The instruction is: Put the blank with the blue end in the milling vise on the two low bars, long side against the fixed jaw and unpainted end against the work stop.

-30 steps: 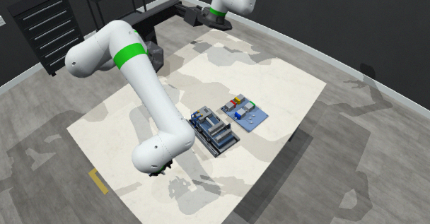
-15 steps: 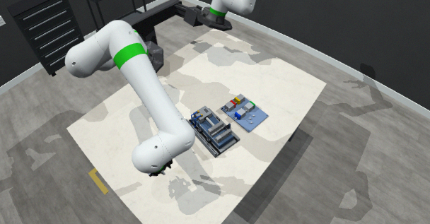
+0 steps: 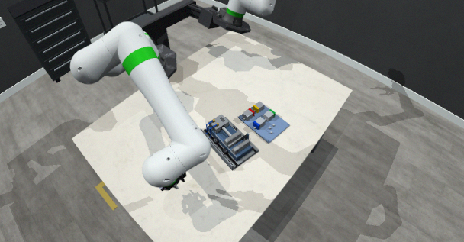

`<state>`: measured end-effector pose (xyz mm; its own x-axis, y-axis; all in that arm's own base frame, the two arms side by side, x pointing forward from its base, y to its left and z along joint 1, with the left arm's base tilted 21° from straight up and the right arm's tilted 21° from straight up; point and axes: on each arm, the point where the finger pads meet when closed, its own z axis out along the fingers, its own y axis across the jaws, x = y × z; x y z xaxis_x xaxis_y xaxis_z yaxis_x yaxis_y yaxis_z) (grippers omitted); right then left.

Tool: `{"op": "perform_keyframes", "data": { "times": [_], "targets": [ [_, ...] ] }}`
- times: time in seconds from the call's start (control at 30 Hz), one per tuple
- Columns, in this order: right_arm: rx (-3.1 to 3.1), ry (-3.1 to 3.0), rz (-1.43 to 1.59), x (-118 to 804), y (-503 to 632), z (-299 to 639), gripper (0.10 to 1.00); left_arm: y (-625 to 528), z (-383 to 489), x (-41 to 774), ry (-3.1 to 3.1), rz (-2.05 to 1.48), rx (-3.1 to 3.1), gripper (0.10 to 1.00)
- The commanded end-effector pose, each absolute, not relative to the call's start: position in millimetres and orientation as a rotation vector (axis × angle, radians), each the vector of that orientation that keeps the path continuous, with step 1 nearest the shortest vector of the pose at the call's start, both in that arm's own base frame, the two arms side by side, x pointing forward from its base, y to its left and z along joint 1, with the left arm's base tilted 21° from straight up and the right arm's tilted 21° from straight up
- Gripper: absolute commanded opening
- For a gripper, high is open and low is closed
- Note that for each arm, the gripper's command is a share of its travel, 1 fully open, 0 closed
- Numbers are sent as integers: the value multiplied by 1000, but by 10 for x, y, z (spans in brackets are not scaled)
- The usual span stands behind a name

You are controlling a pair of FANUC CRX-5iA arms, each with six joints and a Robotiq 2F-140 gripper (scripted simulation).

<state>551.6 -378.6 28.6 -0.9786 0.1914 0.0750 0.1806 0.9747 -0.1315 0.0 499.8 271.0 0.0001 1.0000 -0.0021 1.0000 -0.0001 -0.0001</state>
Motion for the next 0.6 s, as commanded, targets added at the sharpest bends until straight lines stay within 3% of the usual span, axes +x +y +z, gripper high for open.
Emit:
{"op": "perform_keyframes", "data": {
  "times": [0.0,0.3,0.33,0.57],
  "targets": [
    [-286,-3037,191,5522,-3788,298,325,5000,2720,0,2221,0,2221,1000],
    [-286,-3037,191,5522,-3788,298,325,5000,2720,0,2221,0,2221,1000],
    [-286,-3037,191,5522,-3788,298,1000,5000,2720,0,2221,0,2221,1000],
    [-286,-3037,191,5522,-3788,298,1000,5000,2720,0,2221,0,2221,1000]
  ]
}}
